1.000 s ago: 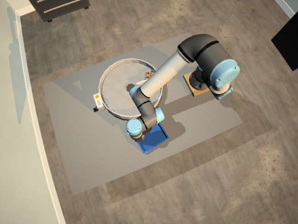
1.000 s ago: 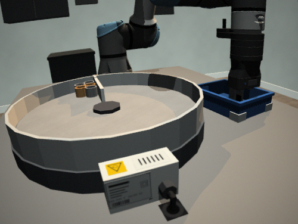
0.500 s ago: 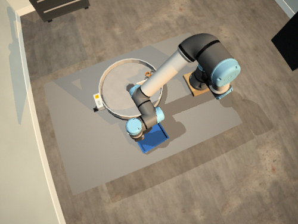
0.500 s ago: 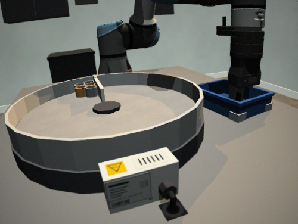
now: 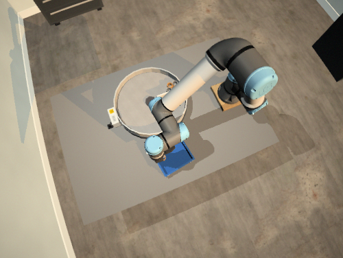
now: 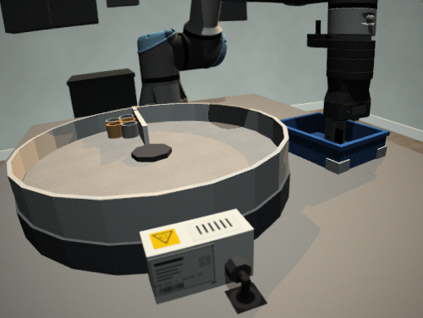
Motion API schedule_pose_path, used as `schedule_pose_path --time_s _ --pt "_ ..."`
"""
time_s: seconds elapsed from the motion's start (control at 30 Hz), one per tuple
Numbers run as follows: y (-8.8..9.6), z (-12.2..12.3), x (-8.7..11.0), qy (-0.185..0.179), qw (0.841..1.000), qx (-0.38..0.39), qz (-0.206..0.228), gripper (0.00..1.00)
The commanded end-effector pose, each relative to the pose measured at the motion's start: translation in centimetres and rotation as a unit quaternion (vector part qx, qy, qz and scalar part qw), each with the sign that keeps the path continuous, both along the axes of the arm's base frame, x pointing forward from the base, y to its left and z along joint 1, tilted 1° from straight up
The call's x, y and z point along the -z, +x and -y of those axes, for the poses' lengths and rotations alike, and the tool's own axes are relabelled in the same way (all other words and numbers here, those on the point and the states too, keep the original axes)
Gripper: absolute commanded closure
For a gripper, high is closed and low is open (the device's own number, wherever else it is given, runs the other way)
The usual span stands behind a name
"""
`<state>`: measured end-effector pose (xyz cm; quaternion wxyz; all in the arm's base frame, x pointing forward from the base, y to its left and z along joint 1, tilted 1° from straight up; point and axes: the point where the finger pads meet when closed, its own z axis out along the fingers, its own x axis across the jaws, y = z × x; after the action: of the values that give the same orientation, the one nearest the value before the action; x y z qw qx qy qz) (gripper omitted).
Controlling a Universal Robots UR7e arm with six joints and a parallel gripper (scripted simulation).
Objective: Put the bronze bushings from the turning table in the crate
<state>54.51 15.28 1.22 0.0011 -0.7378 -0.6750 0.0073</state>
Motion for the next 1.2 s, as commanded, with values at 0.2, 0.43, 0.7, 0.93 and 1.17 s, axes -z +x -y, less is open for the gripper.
schedule_pose_path --time_s 0.2,0.43,0.7,0.93,1.17 --pt "0.0 0.0 -0.3 0.000 1.000 0.000 0.001 0.58" --pt "0.0 0.0 -0.7 0.000 1.000 0.000 0.001 0.58" --pt "0.0 0.0 -0.7 0.000 1.000 0.000 0.001 0.58" --pt "0.1 0.1 -1.2 0.000 1.000 0.000 0.001 0.58" --pt "0.1 0.1 -1.2 0.000 1.000 0.000 0.001 0.58"
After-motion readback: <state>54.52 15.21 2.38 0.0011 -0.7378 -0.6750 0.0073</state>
